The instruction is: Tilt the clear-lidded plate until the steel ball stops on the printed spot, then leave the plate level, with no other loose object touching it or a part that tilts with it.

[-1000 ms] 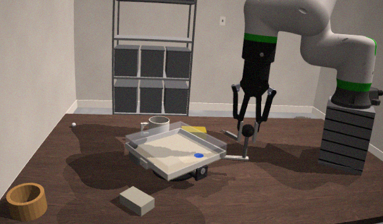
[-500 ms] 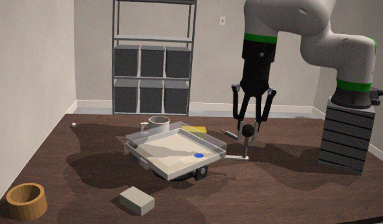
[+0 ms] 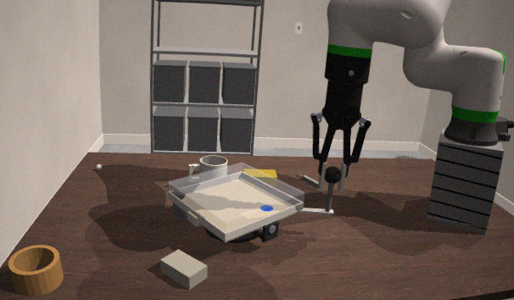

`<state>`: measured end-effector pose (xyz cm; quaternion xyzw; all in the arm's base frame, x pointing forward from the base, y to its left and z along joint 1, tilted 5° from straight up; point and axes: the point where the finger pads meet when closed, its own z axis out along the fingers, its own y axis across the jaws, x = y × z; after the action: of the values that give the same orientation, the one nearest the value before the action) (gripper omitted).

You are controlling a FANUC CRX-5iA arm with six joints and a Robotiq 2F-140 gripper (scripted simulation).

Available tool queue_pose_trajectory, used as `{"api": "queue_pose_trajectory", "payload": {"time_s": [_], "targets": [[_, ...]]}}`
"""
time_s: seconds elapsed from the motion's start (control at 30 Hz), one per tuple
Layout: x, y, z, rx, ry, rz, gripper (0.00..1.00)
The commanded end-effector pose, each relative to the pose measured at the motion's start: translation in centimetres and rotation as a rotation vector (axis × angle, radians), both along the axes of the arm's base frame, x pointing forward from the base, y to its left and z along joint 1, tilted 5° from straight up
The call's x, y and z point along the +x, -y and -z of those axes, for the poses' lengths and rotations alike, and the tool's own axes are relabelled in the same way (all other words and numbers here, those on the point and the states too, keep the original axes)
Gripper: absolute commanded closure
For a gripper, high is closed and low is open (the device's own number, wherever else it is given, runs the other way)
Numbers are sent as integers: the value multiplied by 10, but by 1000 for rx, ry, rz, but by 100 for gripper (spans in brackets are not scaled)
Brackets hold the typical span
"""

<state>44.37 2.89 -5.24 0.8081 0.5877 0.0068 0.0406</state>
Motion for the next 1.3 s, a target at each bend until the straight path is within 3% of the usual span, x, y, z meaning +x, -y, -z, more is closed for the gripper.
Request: {"api": "queue_pose_trajectory", "payload": {"time_s": [0.0,1.27], "targets": [[0,0,0,0,0,0,90],[-2,0,5,0,0,0,90]]}}
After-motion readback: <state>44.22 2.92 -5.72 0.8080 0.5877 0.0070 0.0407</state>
